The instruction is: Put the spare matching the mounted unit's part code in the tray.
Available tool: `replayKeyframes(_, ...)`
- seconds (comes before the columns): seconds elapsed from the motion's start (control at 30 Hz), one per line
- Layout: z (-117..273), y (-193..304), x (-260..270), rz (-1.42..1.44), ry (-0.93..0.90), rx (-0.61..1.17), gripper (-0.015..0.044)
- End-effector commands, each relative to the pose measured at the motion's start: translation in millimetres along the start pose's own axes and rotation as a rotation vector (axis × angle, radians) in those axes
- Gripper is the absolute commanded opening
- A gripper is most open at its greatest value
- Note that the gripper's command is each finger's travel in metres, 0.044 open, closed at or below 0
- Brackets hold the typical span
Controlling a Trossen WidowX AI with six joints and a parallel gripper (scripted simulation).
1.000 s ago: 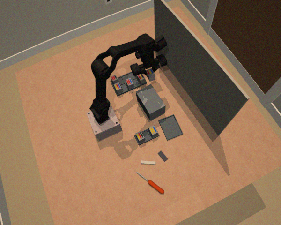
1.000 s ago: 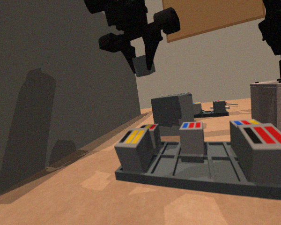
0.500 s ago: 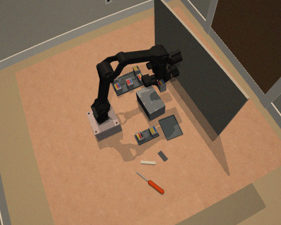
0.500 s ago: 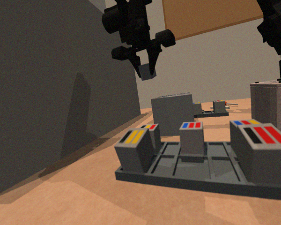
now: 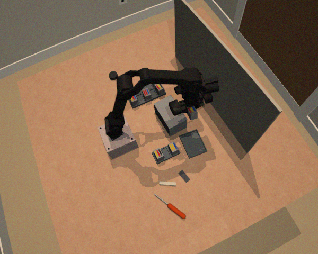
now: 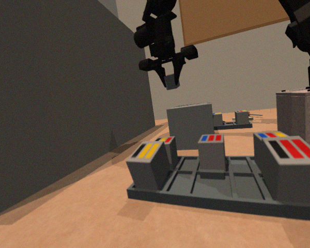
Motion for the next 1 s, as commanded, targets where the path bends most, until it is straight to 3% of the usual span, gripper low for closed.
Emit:
replayKeyframes(0.0, 2.1, 25.0, -2.1, 0.005, 0.007, -0.005, 0.0)
replayKeyframes(0.43, 2.1, 103.3, 7.3, 0.014, 0.008, -0.004, 0.0)
replayKeyframes(0.97, -3.3, 85.9, 9.1, 0.014, 0.008, -0.005, 0.0)
Point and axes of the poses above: the point midway between the two fingers, 35 mm back from their tips, its own z axis back along the fingers, its own x axis across the jaws, y = z × x, the point moved 10 cm from there along z, back along the fingers, and after that the axes turned 8 degrees about -z, right-handed, at the moved point
